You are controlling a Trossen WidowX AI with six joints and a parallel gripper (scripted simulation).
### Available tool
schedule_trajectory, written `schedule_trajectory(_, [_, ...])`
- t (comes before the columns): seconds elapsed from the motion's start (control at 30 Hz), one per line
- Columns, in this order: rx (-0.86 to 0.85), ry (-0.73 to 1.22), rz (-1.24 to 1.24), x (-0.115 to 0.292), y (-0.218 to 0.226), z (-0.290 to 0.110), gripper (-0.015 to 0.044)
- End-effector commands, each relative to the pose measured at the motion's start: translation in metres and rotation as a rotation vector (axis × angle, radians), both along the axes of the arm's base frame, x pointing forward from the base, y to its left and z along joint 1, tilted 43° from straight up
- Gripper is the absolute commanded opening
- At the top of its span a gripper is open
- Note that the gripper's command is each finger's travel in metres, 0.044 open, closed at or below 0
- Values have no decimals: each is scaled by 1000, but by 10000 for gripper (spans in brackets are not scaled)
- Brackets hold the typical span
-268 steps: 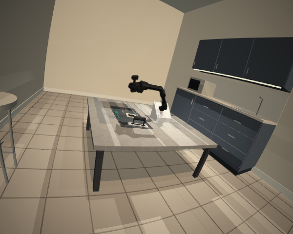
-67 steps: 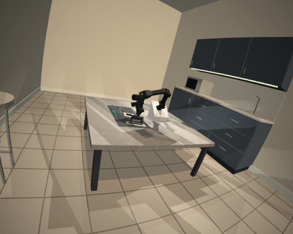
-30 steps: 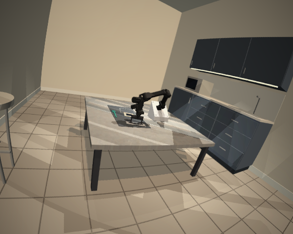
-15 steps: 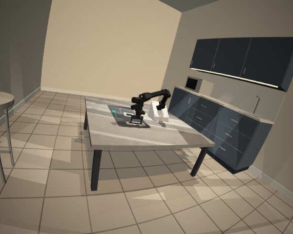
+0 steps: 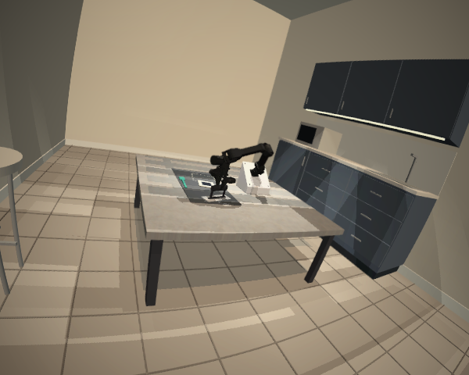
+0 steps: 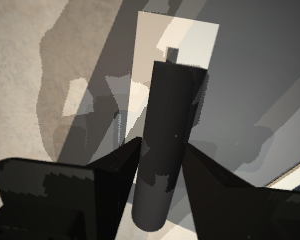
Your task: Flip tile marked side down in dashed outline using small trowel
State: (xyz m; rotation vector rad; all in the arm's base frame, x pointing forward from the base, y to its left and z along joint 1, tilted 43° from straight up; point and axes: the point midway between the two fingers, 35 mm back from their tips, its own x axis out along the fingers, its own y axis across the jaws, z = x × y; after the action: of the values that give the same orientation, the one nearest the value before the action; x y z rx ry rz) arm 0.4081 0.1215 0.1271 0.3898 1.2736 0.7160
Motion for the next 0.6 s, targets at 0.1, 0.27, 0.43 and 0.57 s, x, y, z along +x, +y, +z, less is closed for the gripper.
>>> schedule_trajectory(0.1, [-25, -160, 171, 0, 2, 0, 130])
schedule_trajectory(0.27, [-43, -259, 278, 0, 2, 0, 130])
schedule_trajectory(0.43, [-61, -359, 384, 0, 2, 0, 130])
schedule_trajectory(0.57, [-69, -408, 436, 0, 2, 0, 130])
